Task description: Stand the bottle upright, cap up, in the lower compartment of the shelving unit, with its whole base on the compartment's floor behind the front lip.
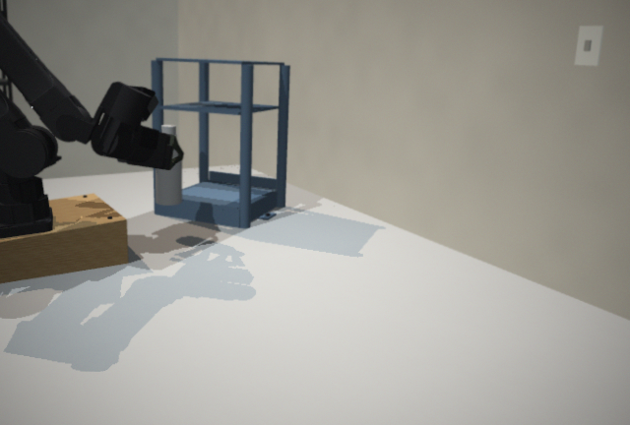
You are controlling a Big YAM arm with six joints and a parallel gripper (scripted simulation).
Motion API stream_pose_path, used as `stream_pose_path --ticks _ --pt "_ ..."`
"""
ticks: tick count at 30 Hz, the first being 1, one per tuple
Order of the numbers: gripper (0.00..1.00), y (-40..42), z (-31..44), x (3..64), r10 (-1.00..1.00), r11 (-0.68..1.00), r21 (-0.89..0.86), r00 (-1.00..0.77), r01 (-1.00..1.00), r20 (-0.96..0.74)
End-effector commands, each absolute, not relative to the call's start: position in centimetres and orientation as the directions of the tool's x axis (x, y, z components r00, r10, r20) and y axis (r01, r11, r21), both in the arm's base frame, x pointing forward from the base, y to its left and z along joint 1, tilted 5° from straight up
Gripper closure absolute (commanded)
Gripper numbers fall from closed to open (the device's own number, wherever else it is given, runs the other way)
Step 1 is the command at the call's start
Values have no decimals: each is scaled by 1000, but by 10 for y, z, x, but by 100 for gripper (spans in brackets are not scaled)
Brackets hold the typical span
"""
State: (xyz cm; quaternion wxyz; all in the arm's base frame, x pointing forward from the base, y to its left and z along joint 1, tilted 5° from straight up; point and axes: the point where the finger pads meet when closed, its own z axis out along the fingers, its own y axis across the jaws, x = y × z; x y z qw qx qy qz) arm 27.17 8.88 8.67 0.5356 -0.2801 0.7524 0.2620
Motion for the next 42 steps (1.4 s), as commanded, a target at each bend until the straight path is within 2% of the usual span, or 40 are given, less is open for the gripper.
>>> stream_pose_path --ticks 1,18,42 --pt "60 85 110 296 -161 704 24 -192 -710 -968" --pt "60 127 105 329 -140 701 51 -208 -712 -968" --pt "60 133 109 335 -136 703 45 -197 -709 -971"
